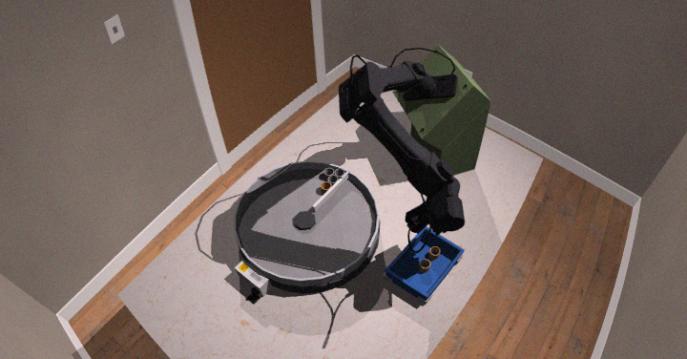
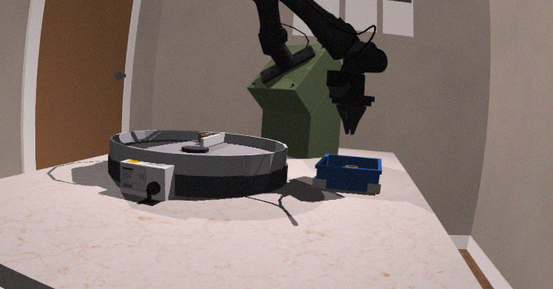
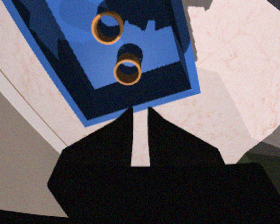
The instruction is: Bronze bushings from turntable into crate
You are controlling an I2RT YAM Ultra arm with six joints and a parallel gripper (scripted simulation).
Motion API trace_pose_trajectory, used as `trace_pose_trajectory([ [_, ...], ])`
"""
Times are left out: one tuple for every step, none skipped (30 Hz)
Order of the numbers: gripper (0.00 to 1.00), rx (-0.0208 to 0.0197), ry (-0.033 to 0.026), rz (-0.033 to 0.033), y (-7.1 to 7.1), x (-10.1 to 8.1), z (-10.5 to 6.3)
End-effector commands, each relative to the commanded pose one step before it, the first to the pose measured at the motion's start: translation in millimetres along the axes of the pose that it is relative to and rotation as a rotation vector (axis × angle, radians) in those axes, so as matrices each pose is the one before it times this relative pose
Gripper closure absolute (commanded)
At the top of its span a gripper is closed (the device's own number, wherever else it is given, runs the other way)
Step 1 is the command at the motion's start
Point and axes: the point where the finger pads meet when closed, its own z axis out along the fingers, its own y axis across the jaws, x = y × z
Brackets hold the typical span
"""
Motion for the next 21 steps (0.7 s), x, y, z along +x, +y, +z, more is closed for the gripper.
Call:
trace_pose_trajectory([
  [0.87,-0.00889,-0.02355,0.00324,-8.84,-10.63,-7.38],
  [0.87,-0.00090,0.00183,0.00002,-4.70,-2.19,0.14],
  [0.87,-0.00462,0.00709,0.00000,-5.30,-1.72,0.13],
  [0.87,-0.00360,0.00503,-0.00003,-6.79,-2.47,0.07],
  [0.87,0.00019,-0.00068,-0.00008,-8.79,-3.72,-0.01],
  [0.87,0.00020,-0.00041,-0.00002,-10.14,-4.62,0.07],
  [0.87,0.00011,0.00022,0.00012,-11.50,-6.04,0.23],
  [0.87,0.00017,-0.00059,-0.00004,-12.76,-6.01,0.12],
  [0.87,0.00000,0.00000,0.00000,0.00,0.00,0.00],
  [0.87,0.00000,0.00000,0.00000,0.00,0.00,0.00],
  [0.87,0.00031,-0.00161,-0.00027,-13.91,-5.77,-0.04],
  [0.87,0.00018,0.00058,0.00027,-14.87,-7.81,0.37],
  [0.87,0.00026,-0.00091,-0.00008,-15.79,-7.49,0.12],
  [0.87,0.00042,-0.00161,-0.00027,-16.67,-7.48,0.02],
  [0.87,0.00027,0.00028,0.00027,-17.91,-9.14,0.41],
  [0.87,0.00059,-0.00272,-0.00061,-18.38,-8.26,-0.20],
  [0.87,0.00035,0.00054,0.00031,-17.09,-8.72,0.53],
  [0.87,0.00053,-0.00152,-0.00032,-17.03,-8.20,0.00],
  [0.87,0.00070,-0.00178,-0.00052,-16.22,-7.70,-0.04],
  [0.87,0.00036,0.00028,0.00013,-14.76,-7.57,0.45],
  [0.87,0.00074,-0.00200,-0.00063,-14.52,-6.91,-0.23],
])
